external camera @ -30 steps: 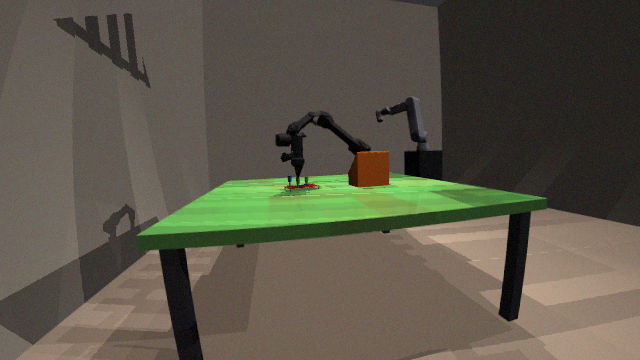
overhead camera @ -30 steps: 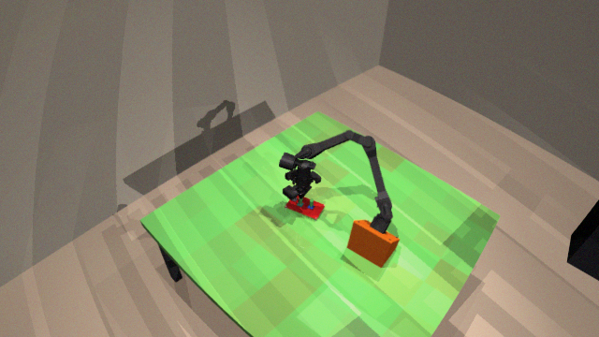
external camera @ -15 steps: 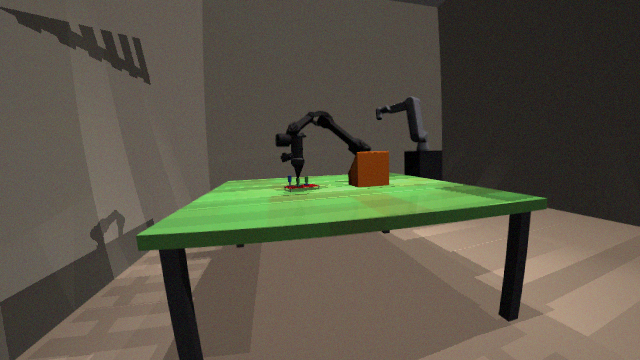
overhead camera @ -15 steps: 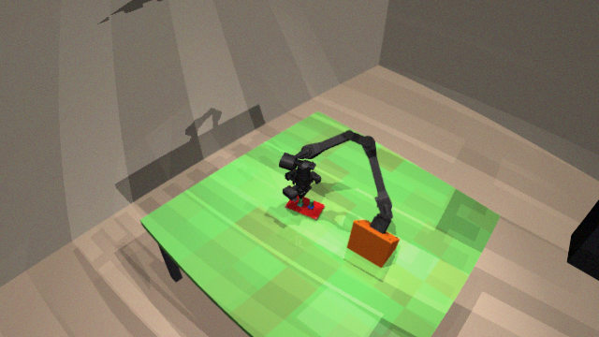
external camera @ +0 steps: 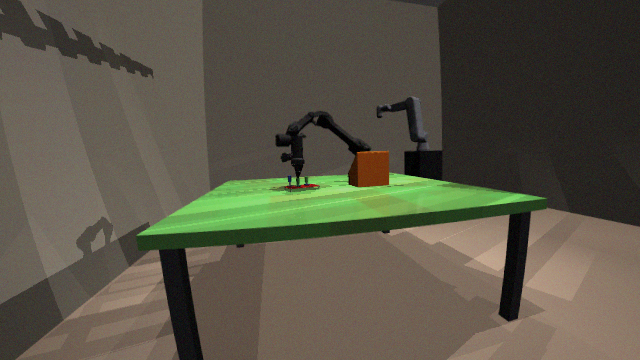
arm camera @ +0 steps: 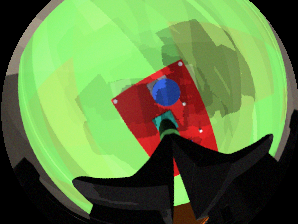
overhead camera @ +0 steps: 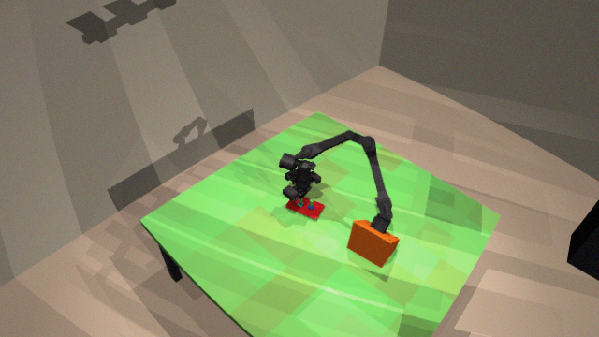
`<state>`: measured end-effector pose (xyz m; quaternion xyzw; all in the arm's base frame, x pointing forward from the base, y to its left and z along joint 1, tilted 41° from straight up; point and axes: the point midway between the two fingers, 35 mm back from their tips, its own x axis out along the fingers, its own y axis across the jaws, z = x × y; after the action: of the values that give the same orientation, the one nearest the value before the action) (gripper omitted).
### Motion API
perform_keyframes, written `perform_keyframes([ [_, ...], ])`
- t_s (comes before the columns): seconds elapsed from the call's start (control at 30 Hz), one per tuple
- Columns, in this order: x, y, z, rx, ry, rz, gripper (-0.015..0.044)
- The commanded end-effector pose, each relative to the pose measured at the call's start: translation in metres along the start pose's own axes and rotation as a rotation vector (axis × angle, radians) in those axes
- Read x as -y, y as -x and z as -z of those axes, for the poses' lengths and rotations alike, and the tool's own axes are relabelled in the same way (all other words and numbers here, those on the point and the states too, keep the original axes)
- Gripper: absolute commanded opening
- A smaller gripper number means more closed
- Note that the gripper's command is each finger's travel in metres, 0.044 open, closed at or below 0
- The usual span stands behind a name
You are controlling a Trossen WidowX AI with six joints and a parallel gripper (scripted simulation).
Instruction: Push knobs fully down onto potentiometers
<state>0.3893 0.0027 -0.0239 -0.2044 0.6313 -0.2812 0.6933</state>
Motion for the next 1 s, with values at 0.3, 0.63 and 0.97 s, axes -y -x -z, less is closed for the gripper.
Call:
perform_keyframes([
  [0.3,0.002,-0.01,-0.001,-0.009,-0.013,0.005,0.0],
  [0.63,0.001,0.004,-0.002,-0.009,-0.013,0.004,0.0],
  [0.97,0.002,0.012,-0.002,-0.009,-0.008,0.007,0.0053],
])
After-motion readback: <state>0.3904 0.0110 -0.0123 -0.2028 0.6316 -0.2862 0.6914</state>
